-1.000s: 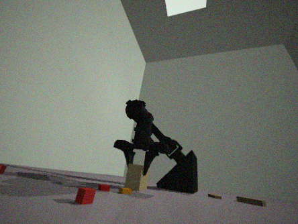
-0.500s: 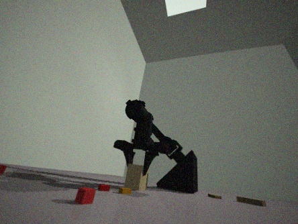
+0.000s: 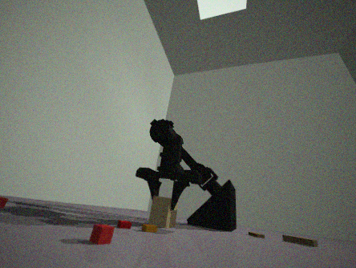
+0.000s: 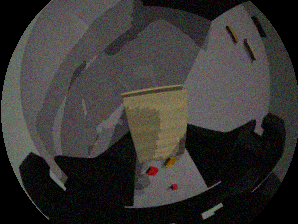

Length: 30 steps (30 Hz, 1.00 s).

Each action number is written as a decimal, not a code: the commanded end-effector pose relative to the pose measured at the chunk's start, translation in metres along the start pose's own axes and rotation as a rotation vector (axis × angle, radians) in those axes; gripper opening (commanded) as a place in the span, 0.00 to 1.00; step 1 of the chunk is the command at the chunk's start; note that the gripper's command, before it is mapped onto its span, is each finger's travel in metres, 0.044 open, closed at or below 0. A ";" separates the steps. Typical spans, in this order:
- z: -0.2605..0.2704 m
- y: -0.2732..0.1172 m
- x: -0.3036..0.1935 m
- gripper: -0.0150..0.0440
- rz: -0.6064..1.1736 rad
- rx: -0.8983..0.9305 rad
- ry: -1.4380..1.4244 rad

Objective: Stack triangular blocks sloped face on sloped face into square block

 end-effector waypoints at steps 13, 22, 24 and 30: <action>0.000 0.000 0.000 0.79 0.000 0.000 0.000; 0.000 0.000 0.000 1.00 0.000 0.000 0.000; 0.000 0.000 0.000 1.00 0.000 0.000 0.000; -0.002 -0.034 -0.005 1.00 0.001 -0.009 -0.001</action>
Point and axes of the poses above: the point midway between the two fingers, 35 mm back from their tips, its own y axis out along the fingers, its own z axis across the jaws, x = y × z, the point moved 10 cm from there along -y, back along the fingers, and after that the axes turned 10 degrees about y, right-handed, at the moved point
